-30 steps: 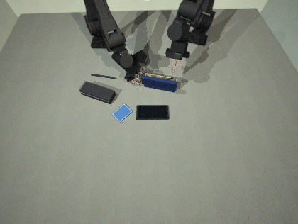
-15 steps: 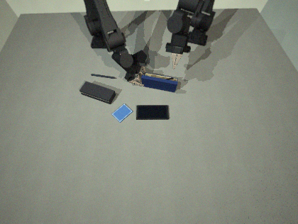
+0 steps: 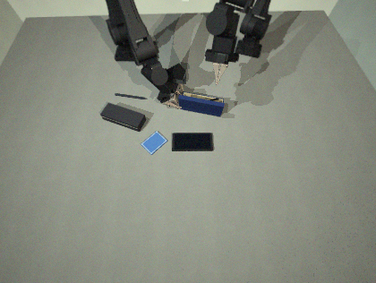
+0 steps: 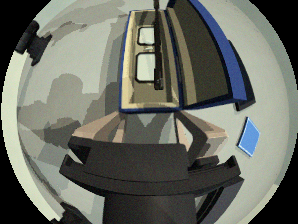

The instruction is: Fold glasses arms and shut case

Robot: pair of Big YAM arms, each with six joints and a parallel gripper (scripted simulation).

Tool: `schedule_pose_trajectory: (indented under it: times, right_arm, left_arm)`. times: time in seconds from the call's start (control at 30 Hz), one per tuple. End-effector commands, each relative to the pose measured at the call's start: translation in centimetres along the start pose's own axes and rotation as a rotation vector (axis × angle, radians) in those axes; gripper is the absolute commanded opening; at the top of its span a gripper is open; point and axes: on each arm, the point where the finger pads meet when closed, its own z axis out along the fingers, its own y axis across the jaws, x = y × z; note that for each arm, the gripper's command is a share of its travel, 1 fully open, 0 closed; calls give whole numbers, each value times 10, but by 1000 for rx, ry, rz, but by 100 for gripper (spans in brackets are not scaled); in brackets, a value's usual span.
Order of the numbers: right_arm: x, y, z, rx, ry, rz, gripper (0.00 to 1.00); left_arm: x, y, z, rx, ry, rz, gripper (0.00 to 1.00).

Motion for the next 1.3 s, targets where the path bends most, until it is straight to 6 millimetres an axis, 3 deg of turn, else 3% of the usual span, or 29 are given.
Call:
schedule_pose_trajectory:
  times: [0.0, 0.07, 0.1, 0.13, 0.4, 0.43, 0.47, 0.9, 0.97, 1.0, 1.03, 1.27]
  right_arm:
    - [-33, -27, -7, 54, -65, -34, 57]
    - [-33, -27, -7, 54, -65, -34, 57]
    - [-33, -27, -7, 54, -65, -34, 57]
    - [-33, -27, -7, 54, -65, -34, 57]
    - [-33, -27, -7, 54, -65, -34, 57]
    - [-33, -27, -7, 54, -65, -34, 57]
    - [-33, -27, -7, 54, -65, -34, 57]
    - [-33, -27, -7, 54, -65, -34, 57]
    - [-33, -27, -7, 54, -65, -34, 57]
    - [-33, -27, -7, 54, -65, -34, 57]
    - [-33, -27, -7, 54, -65, -34, 57]
    - [-33, -27, -7, 54, -65, -34, 57]
  left_arm:
    - [-45, -12, -31, 43, -119, -18, 0]
    - [-40, -13, -21, 34, -91, -13, 0]
    - [-11, -8, 2, 15, -31, -1, 0]
    - [1, -5, 10, 7, -8, 3, 0]
    - [6, -5, 20, 9, -10, 5, 0]
    - [-3, -6, 17, 12, -28, -2, 0]
    - [10, -5, 24, 8, -7, 6, 0]
    - [22, -6, 46, 11, -10, 12, 0]
    - [22, -6, 46, 11, -10, 12, 0]
    - [11, -7, 43, 15, -30, 1, 0]
    - [26, -6, 49, 10, -7, 14, 0]
    - [24, -8, 55, 14, -19, 16, 0]
